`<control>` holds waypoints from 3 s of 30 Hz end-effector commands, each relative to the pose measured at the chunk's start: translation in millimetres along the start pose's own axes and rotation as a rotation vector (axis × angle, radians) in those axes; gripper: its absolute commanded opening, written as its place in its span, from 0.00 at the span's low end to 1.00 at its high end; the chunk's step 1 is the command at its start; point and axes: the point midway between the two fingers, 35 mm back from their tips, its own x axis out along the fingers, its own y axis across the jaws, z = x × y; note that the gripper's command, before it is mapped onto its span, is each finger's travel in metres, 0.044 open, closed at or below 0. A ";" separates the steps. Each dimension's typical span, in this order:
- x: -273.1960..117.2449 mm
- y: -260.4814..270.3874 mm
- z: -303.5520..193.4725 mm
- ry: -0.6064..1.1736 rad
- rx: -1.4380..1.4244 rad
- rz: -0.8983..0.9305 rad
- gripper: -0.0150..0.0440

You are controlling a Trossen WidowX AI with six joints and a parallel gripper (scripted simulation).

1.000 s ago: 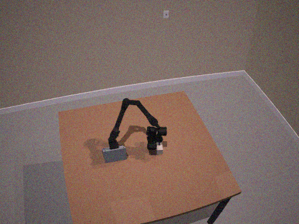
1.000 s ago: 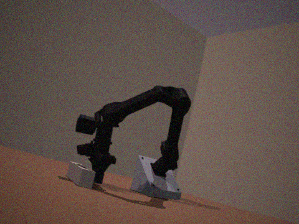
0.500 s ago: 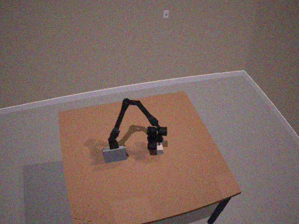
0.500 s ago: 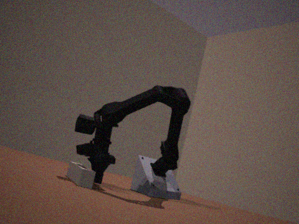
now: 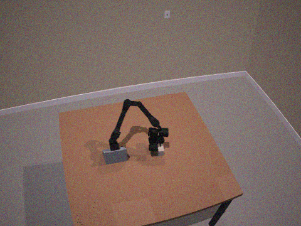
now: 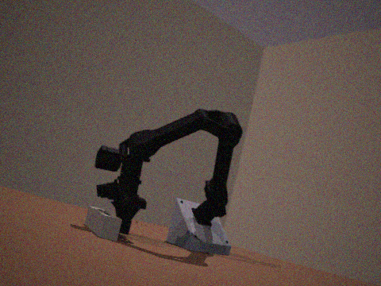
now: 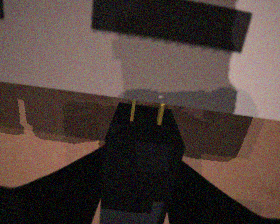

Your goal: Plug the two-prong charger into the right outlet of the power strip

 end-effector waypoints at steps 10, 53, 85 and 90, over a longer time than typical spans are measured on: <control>-0.1 1.0 0.5 -0.001 0.004 0.006 0.25; -0.7 1.2 5.1 -0.001 0.004 0.006 0.25; -1.9 1.5 12.7 -0.001 0.004 0.006 0.25; -1.8 1.6 13.6 -0.001 0.004 0.006 0.25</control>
